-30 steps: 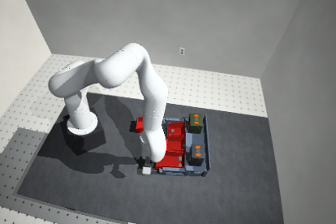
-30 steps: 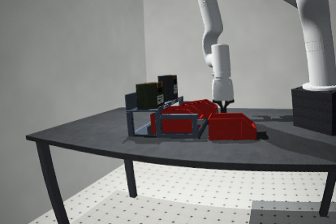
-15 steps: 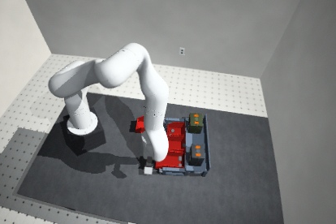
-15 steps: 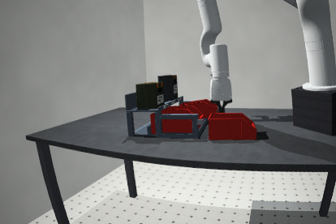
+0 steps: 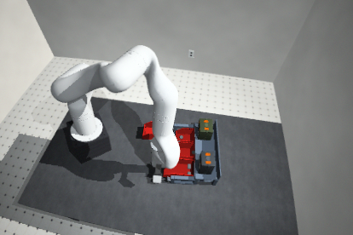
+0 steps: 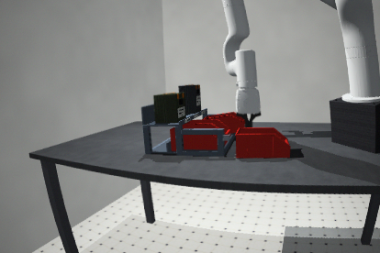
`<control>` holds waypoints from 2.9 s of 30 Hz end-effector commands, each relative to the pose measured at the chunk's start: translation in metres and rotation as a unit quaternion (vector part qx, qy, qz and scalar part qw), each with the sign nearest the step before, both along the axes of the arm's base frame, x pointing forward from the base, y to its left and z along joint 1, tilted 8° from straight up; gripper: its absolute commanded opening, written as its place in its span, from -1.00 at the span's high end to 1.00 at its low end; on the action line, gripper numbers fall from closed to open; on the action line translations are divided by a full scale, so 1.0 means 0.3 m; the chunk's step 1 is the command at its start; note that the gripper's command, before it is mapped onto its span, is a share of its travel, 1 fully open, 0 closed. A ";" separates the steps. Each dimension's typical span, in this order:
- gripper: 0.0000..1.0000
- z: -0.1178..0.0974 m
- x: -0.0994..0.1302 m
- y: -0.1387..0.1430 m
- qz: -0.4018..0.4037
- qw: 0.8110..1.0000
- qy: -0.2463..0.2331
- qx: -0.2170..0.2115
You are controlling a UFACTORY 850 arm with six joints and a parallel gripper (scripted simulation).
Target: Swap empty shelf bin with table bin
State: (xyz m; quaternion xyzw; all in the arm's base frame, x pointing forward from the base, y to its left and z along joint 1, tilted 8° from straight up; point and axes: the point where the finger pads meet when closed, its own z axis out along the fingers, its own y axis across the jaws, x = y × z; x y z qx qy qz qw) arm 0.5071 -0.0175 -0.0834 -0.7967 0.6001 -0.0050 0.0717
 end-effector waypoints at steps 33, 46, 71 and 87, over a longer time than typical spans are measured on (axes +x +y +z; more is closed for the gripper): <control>1.00 0.009 0.058 0.015 0.000 1.000 0.000 0.000; 1.00 0.015 0.107 0.029 0.000 1.000 0.000 0.000; 1.00 0.026 0.192 0.053 0.000 1.000 0.000 0.000; 1.00 0.028 0.206 0.057 0.000 1.000 0.000 0.000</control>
